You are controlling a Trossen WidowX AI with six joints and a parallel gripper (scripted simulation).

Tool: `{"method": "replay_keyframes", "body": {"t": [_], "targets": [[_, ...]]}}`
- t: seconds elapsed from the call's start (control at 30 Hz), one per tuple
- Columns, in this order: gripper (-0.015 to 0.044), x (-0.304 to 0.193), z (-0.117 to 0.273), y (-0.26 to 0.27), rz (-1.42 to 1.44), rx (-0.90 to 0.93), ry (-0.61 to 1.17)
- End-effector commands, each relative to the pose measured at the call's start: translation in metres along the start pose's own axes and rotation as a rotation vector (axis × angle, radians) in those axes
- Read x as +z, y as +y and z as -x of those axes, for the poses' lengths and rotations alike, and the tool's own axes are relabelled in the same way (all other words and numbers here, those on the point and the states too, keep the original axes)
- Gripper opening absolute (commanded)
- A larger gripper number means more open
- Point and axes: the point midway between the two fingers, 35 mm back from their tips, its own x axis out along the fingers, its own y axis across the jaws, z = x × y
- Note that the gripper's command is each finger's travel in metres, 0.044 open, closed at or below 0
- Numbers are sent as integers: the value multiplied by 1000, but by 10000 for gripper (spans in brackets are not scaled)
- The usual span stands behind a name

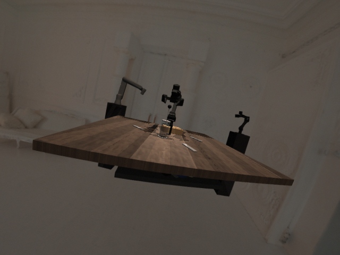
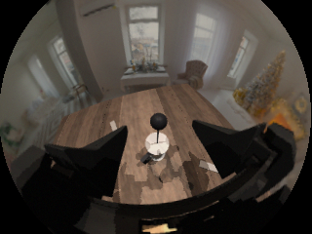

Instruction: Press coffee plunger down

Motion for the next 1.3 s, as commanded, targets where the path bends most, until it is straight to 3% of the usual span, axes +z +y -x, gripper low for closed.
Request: {"method": "replay_keyframes", "body": {"t": [0.0, 0.6, 1.0, 1.27], "targets": [[440, -2, -8, 0, -4, -3, 6], [440, -3, -35, 0, -4, -2, 4], [125, -3, -35, 0, -4, -2, 4], [115, -3, -35, 0, -4, -2, 4]]}}
